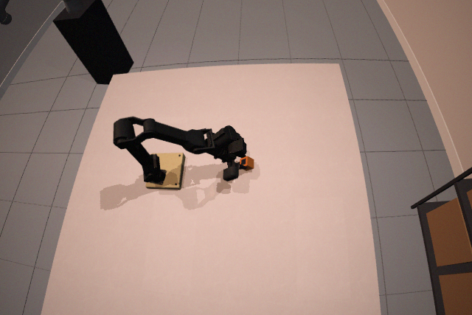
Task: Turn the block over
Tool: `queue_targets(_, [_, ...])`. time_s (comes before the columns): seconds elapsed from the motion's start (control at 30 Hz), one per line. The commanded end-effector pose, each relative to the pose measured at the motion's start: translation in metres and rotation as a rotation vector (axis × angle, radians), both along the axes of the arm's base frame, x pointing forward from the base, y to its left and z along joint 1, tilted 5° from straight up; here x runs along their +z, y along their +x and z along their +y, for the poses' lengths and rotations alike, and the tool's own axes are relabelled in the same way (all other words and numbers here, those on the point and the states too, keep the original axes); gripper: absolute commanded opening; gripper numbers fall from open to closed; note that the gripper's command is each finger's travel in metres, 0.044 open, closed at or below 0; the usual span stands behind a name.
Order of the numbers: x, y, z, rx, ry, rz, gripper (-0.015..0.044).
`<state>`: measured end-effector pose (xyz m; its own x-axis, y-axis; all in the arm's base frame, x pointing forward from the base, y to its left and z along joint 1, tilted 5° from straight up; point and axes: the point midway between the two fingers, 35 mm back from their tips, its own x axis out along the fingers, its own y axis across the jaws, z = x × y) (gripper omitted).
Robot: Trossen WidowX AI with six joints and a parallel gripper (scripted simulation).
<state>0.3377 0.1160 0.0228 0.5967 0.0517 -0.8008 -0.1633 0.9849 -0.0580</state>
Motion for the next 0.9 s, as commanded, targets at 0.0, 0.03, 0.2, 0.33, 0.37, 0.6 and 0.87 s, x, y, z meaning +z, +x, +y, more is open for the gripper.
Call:
queue_targets(0.0, [-0.007, 0.001, 0.000, 0.005, 0.004, -0.067, 0.0000])
queue_targets(0.03, [-0.008, 0.001, 0.000, 0.007, 0.006, -0.082, 0.0000])
queue_targets(0.2, [-0.013, 0.001, -0.001, 0.011, 0.018, -0.157, 0.0000])
queue_targets(0.33, [-0.015, -0.001, -0.002, 0.014, 0.028, -0.217, 0.0000])
queue_targets(0.37, [-0.015, -0.002, -0.002, 0.014, 0.030, -0.232, 0.0000])
queue_targets(0.6, [-0.014, -0.009, -0.005, 0.016, 0.048, -0.336, 0.0000])
queue_targets(0.87, [-0.011, -0.013, -0.007, 0.017, 0.057, -0.384, 0.0000])
